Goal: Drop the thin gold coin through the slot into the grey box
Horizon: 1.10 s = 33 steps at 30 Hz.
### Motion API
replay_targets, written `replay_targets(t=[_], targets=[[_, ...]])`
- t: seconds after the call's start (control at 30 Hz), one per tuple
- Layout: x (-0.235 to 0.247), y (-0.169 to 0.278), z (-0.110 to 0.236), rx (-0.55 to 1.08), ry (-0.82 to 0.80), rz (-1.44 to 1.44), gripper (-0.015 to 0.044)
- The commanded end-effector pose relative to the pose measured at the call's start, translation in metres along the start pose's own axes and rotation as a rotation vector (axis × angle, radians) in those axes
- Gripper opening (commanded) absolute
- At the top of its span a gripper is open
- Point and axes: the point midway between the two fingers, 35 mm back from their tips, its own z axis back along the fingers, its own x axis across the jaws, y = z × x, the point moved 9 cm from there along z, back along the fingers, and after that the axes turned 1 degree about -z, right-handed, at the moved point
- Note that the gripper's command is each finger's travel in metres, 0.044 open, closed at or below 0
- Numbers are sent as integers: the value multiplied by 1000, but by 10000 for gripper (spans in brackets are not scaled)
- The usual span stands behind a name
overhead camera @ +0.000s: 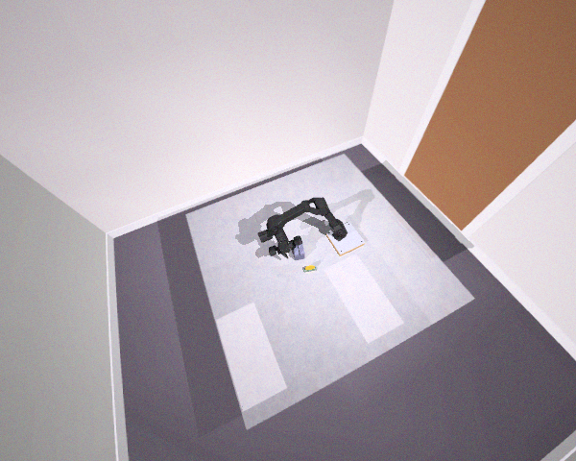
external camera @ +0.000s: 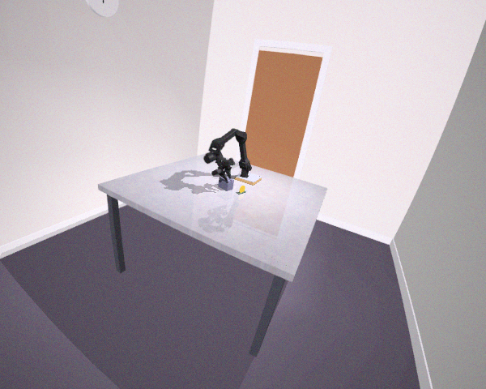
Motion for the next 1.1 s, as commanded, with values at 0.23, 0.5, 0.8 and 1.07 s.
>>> replay_targets(t=[0.23,0.5,0.8,1.07], targets=[[64,-77,-31,290,176,-804,161],[85,-93,-38,317,307,-1045,161],[107,-107,-45,287,463,-1324,161],[121,-114,-48,211,584,-1594,161]])
